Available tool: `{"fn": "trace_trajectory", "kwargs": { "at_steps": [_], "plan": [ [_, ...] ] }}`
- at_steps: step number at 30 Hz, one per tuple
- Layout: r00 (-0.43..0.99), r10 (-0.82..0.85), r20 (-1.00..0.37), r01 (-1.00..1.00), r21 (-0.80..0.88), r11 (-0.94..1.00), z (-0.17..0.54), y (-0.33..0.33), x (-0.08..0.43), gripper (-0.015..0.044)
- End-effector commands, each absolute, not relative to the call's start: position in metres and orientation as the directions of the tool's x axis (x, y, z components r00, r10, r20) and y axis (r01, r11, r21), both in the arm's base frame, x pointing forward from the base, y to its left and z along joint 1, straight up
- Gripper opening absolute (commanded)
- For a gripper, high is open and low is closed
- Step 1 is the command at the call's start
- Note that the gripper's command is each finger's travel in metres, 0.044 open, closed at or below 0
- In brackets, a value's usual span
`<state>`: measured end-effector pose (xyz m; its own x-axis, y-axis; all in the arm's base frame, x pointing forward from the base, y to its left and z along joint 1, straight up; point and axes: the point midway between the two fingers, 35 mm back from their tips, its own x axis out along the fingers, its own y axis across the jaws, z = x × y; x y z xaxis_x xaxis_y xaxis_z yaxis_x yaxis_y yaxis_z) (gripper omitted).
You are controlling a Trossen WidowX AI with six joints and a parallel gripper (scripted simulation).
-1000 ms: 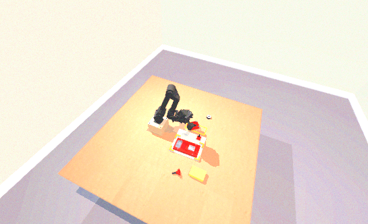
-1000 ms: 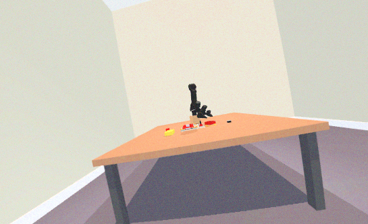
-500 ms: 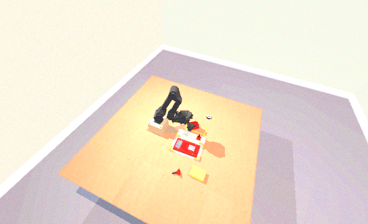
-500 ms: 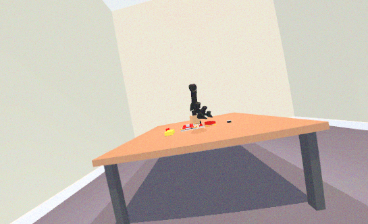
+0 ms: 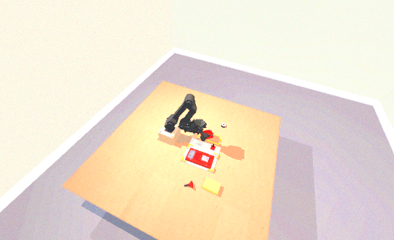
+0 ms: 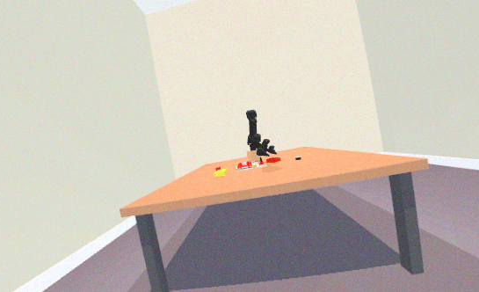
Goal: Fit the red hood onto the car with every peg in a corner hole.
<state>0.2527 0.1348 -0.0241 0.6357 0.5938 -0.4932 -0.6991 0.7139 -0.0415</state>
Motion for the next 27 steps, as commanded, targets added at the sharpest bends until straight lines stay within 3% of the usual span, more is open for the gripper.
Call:
{"fn": "trace_trajectory", "kwargs": {
  "at_steps": [1, 27],
  "plan": [
    [0.632, 0.597, -0.495, -0.704, -0.044, 0.709, -0.028, 0.135, 0.252, 0.0440],
    [0.628, 0.600, -0.495, -0.713, -0.058, 0.698, -0.042, 0.132, 0.251, 0.0440]
  ]
}}
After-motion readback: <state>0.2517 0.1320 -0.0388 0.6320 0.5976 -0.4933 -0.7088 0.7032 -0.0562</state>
